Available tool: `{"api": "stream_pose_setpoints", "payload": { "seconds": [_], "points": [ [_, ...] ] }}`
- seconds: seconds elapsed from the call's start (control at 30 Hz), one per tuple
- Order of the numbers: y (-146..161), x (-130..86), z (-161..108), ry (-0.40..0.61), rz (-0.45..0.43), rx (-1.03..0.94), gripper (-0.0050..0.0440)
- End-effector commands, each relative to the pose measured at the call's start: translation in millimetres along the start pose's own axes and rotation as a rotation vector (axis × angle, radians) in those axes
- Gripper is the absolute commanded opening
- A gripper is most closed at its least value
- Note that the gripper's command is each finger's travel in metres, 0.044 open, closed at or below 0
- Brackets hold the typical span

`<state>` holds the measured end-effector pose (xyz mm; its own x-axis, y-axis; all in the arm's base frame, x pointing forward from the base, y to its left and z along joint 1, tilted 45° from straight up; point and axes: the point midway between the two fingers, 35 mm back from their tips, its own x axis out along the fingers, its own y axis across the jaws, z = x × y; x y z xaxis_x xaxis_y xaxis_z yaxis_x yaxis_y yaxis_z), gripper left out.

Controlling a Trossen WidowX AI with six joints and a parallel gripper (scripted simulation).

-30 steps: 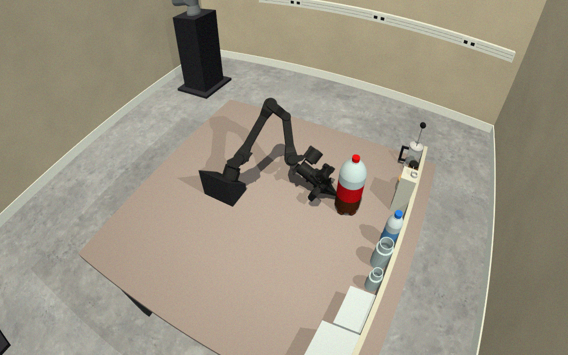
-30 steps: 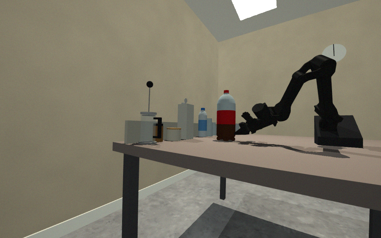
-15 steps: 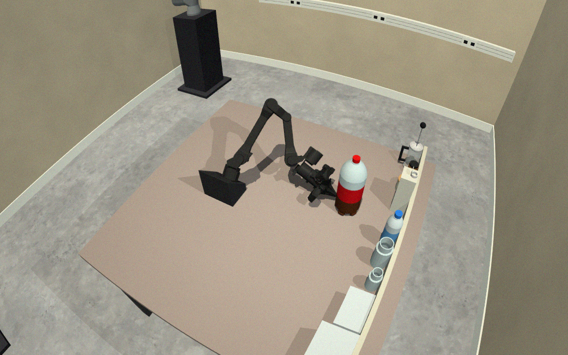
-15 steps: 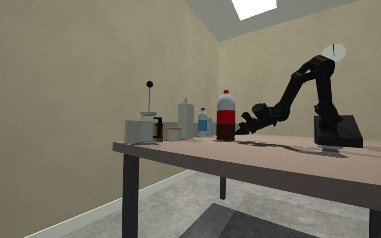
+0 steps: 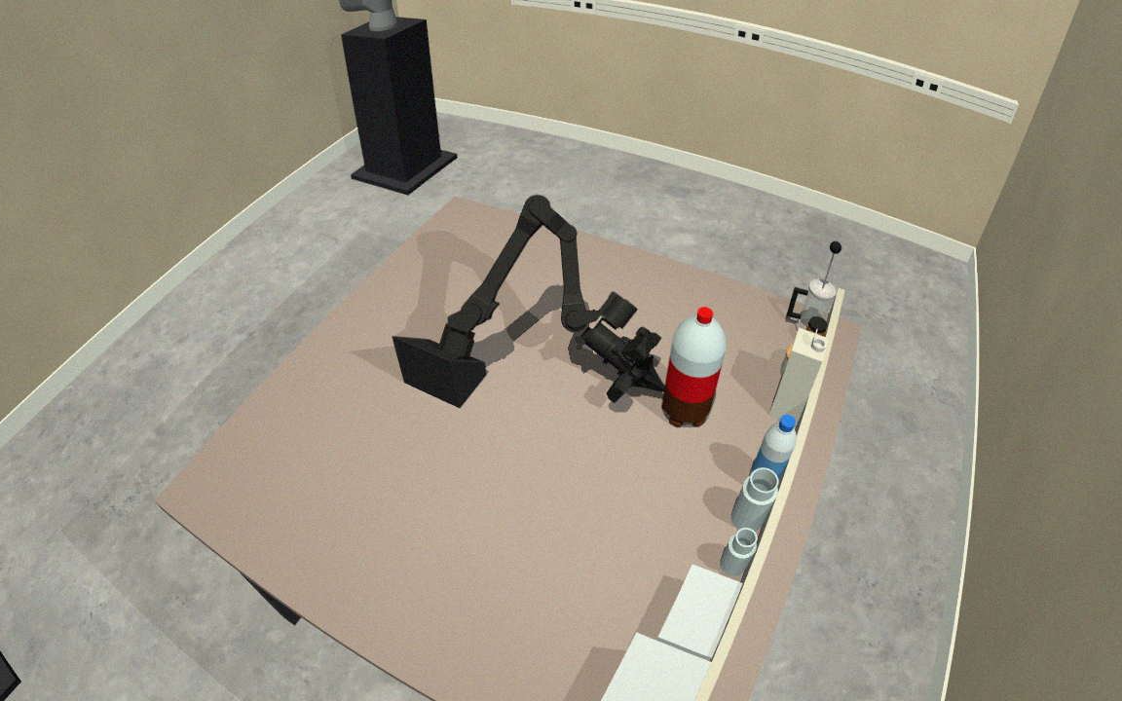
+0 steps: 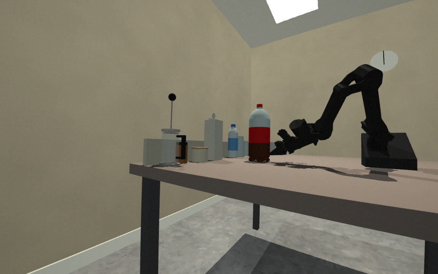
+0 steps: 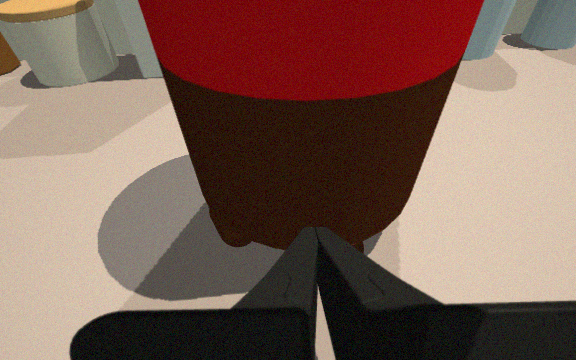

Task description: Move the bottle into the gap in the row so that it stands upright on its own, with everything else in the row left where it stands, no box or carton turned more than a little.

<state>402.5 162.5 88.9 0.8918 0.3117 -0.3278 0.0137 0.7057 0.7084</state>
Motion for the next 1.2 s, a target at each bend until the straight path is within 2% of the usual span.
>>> {"api": "stream_pose_setpoints", "payload": {
  "seconds": [0.0, 0.37, 1.17],
  "points": [
    [4, 1, 8, -0.023, 0.003, 0.0, -0.005],
    [1, 12, 10, -0.012, -0.002, -0.004, -0.005],
    [1, 17, 13, -0.014, -0.002, -0.004, -0.005]
  ]
}}
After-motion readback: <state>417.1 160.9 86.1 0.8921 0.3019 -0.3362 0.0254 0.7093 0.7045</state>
